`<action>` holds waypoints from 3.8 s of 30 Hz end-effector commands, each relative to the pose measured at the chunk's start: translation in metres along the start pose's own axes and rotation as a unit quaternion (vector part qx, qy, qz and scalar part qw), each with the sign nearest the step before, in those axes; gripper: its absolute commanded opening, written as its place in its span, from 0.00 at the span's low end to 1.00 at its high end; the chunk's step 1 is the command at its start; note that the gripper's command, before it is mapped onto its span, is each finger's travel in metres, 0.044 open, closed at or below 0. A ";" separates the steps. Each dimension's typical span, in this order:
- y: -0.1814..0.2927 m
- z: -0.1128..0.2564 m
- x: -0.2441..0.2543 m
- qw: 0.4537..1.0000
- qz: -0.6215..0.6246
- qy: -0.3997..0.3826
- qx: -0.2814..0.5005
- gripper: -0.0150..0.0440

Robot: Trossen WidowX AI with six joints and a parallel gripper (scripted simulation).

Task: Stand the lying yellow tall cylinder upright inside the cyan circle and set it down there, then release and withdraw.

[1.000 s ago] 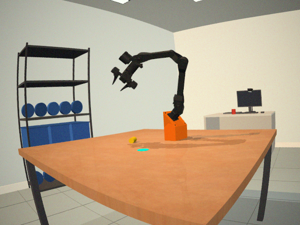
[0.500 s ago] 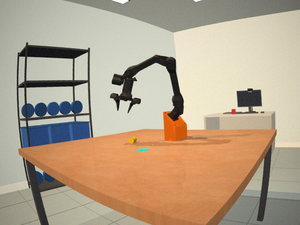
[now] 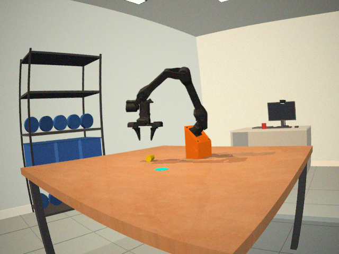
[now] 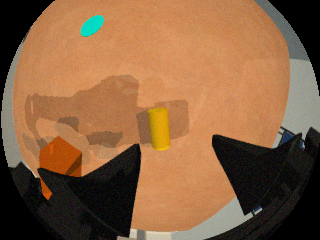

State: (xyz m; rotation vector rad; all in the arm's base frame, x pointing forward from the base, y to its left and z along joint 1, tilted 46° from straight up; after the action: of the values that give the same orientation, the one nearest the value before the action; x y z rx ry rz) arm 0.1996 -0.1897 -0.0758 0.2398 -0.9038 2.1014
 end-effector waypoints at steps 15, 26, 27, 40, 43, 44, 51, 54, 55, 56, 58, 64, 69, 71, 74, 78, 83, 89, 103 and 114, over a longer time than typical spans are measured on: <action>-0.001 -0.100 0.012 1.000 -0.004 -0.019 -0.005 0.56; -0.002 -0.090 0.010 1.000 -0.005 -0.018 -0.004 0.43; -0.002 -0.087 0.009 1.000 -0.005 -0.018 -0.004 0.43; -0.001 -0.048 0.004 1.000 -0.005 -0.016 -0.002 0.43; -0.001 -0.039 0.004 1.000 -0.005 -0.016 -0.002 0.43; -0.001 -0.036 0.004 1.000 -0.005 -0.016 -0.002 0.43; 0.000 -0.013 0.004 1.000 -0.005 -0.016 -0.002 0.43; 0.000 -0.004 0.005 1.000 -0.005 -0.017 -0.002 0.43; 0.000 0.000 0.006 1.000 -0.005 -0.017 -0.002 0.43; 0.000 0.003 0.006 1.000 -0.005 -0.017 -0.002 0.43; 0.000 0.009 0.007 1.000 -0.005 -0.017 -0.002 0.43; -0.004 0.012 0.007 1.000 -0.009 -0.016 -0.001 0.43; -0.020 0.015 0.005 1.000 -0.024 -0.012 0.000 0.43; -0.026 0.016 0.004 0.999 -0.030 -0.010 0.001 0.43; -0.035 0.017 0.004 0.999 -0.040 -0.008 0.002 0.43; -0.047 0.019 0.004 0.998 -0.055 -0.006 0.002 0.43; -0.061 0.021 0.004 0.997 -0.073 -0.004 0.002 0.43; -0.077 0.024 0.006 0.995 -0.099 -0.002 0.003 0.43; -0.115 0.028 0.012 0.987 -0.161 -0.001 0.002 0.43; -0.141 0.030 0.020 0.977 -0.213 -0.003 0.001 0.43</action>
State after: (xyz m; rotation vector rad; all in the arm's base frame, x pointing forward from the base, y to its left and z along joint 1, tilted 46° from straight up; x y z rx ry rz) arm 0.2832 -0.1407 0.0207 0.4115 -0.7768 1.7226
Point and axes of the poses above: the point midway between the two fingers, 35 mm back from their tips, its own z axis back along the fingers, its own x axis across the jaws, y = z × x, the point moved 5 cm from there along z, back along the fingers, and after that the axes turned 14 degrees about z, right-handed, at the moved point
